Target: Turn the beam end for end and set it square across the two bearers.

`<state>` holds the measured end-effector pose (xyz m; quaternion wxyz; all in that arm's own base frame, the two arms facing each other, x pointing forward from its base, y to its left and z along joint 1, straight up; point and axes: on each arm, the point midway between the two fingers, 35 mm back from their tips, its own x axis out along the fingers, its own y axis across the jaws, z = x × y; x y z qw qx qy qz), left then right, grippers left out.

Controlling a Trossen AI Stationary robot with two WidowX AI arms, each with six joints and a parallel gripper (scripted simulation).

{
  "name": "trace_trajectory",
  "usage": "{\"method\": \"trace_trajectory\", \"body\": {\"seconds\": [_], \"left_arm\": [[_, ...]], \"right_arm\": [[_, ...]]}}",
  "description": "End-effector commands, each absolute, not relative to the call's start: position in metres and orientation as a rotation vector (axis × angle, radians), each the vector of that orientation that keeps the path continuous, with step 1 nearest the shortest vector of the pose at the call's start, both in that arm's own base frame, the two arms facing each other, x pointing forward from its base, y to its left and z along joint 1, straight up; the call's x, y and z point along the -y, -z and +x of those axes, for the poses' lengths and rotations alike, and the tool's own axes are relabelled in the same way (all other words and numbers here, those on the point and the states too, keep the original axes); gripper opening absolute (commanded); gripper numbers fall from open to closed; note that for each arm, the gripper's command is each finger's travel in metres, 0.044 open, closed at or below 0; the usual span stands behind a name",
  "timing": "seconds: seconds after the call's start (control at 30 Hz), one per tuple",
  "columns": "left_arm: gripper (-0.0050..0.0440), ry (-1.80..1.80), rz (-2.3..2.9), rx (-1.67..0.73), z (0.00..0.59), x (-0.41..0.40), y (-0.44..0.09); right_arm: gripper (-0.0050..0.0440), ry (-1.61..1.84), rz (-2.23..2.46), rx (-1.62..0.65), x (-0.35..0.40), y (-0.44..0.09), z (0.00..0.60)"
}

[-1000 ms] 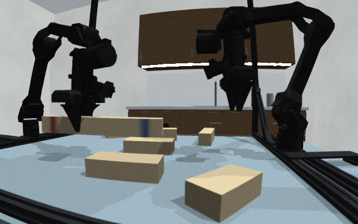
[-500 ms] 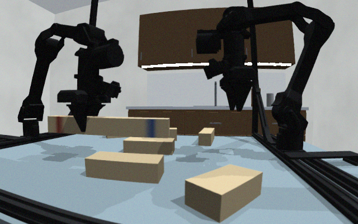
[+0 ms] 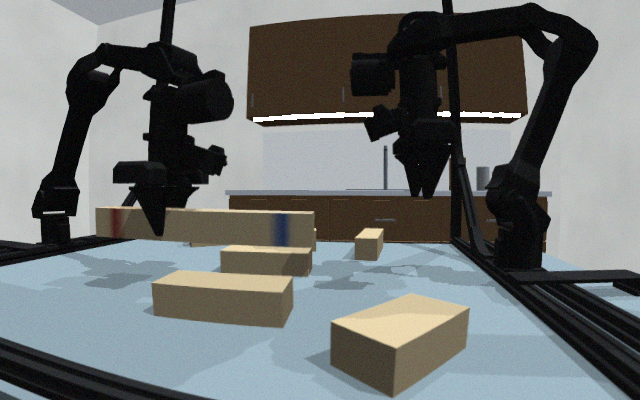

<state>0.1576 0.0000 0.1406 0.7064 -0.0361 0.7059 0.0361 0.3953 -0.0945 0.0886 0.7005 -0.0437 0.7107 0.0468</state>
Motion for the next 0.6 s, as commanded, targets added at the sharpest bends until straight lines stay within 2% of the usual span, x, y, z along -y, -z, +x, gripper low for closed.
{"method": "trace_trajectory", "body": {"seconds": [0.0,0.57], "left_arm": [[0.0440,-0.082,-0.082,-1.569,0.157,0.000,-0.141],[0.0440,-0.082,-0.082,-1.569,0.157,0.000,-0.141]], "right_arm": [[0.0000,-0.094,-0.094,-1.569,0.093,-0.091,0.401],[0.0000,-0.090,-0.090,-1.569,0.093,-0.070,0.402]]}}
